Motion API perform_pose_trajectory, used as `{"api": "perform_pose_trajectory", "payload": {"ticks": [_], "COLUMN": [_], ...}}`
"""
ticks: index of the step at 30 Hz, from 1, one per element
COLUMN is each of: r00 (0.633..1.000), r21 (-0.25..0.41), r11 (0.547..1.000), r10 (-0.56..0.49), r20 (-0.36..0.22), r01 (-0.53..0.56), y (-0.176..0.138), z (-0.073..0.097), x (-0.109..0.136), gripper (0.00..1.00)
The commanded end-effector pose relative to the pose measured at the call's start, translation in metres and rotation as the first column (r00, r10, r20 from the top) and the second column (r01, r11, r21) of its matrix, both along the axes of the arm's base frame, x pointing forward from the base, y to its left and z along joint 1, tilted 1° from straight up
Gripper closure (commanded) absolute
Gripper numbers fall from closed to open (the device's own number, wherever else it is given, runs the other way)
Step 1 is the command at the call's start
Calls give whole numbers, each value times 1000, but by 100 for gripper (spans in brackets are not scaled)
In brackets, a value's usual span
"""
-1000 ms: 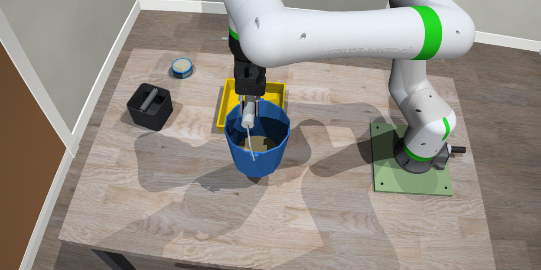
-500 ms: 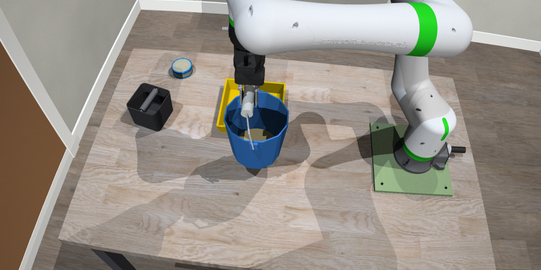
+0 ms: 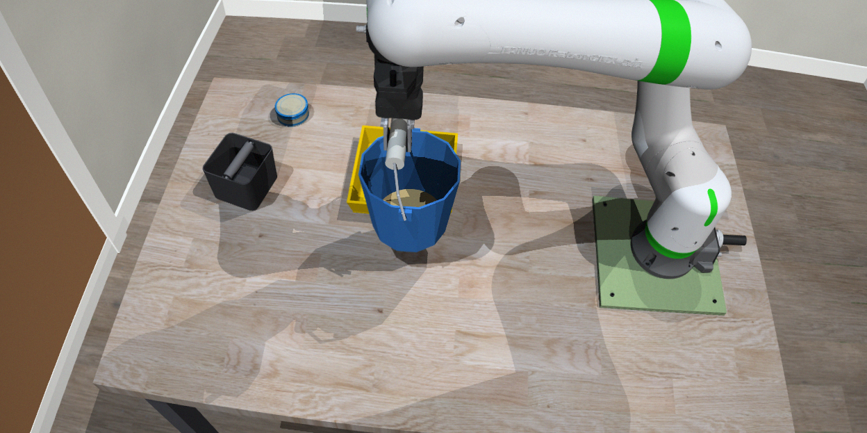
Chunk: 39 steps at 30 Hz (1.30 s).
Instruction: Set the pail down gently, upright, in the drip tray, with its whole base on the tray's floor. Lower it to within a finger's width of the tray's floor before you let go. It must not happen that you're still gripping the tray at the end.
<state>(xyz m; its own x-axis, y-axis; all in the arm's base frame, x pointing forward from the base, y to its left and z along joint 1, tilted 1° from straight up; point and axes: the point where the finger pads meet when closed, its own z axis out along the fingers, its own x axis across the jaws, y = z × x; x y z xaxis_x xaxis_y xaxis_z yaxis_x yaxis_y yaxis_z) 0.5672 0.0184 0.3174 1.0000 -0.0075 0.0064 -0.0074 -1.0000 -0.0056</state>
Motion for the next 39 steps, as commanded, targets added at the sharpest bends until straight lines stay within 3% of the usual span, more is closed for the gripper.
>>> {"api": "perform_pose_trajectory", "payload": {"ticks": [1, 39], "r00": [1000, 1000], "r21": [0, -1], "r11": [1000, 1000], "r10": [0, 0], "r20": [2, 2], "r01": [0, 0], "y": [-8, -108], "z": [1, 1], "x": [1, 15], "gripper": [100, 100]}}
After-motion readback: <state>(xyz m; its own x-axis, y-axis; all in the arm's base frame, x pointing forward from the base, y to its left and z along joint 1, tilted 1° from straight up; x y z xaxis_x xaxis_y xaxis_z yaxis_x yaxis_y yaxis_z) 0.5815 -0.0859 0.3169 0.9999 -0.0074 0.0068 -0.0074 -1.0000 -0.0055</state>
